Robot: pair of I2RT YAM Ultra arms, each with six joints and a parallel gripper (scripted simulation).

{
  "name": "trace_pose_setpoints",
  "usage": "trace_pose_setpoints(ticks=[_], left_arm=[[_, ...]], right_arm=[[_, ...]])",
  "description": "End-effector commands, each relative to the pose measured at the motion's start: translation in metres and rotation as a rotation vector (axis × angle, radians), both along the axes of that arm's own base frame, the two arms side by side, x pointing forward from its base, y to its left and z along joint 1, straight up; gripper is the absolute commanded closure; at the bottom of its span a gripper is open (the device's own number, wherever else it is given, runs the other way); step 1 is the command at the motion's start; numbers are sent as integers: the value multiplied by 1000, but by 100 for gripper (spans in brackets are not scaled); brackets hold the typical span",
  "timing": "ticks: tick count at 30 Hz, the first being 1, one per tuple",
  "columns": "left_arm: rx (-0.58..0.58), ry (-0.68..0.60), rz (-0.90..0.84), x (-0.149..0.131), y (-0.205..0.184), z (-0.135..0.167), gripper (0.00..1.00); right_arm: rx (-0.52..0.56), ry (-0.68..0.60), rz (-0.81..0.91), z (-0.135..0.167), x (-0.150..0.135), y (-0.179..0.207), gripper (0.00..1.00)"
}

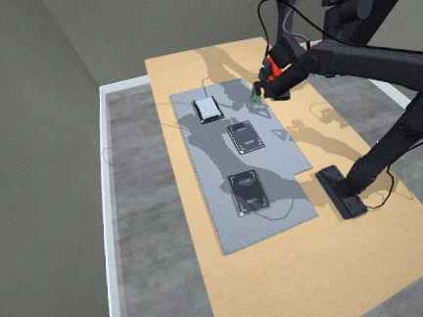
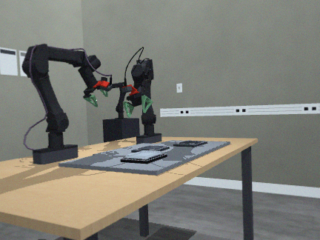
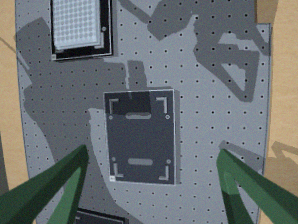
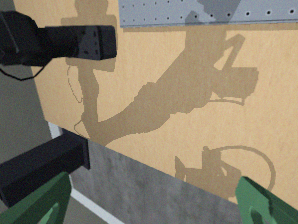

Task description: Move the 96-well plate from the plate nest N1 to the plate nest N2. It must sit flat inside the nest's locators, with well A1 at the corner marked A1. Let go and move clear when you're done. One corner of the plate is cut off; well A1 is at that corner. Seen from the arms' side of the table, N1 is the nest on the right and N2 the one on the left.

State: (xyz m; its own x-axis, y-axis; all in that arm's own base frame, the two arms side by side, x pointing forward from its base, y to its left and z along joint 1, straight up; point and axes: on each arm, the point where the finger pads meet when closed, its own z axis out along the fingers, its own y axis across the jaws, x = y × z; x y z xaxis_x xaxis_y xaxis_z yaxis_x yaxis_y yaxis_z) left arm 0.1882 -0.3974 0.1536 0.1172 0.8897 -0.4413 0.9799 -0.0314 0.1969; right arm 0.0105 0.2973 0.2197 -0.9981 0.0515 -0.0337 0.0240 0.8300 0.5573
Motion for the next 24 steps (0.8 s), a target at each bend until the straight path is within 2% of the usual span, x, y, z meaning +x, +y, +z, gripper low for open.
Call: trace_pose_setpoints(ticks=[1, 4, 6, 11, 21, 23, 24], left_arm=[[-241, -67, 119, 14, -17, 37, 0], [-328, -69, 166, 15, -15, 47, 0], [-328, -69, 166, 15, -15, 47, 0], [-484, -64, 248, 16, -7, 66, 0], [-688, -40, 334, 10, 11, 87, 0], [-688, -40, 334, 10, 11, 87, 0], [-707, -38, 341, 10, 12, 89, 0]], right_arm=[[161, -100, 119, 40, 4, 38, 0], [242, -168, 174, 63, 7, 53, 0], [242, -168, 174, 63, 7, 53, 0], [398, -324, 266, 112, 14, 77, 0], [612, -644, 364, 195, 30, 104, 0], [612, -644, 364, 195, 30, 104, 0], [630, -682, 372, 203, 32, 106, 0]])
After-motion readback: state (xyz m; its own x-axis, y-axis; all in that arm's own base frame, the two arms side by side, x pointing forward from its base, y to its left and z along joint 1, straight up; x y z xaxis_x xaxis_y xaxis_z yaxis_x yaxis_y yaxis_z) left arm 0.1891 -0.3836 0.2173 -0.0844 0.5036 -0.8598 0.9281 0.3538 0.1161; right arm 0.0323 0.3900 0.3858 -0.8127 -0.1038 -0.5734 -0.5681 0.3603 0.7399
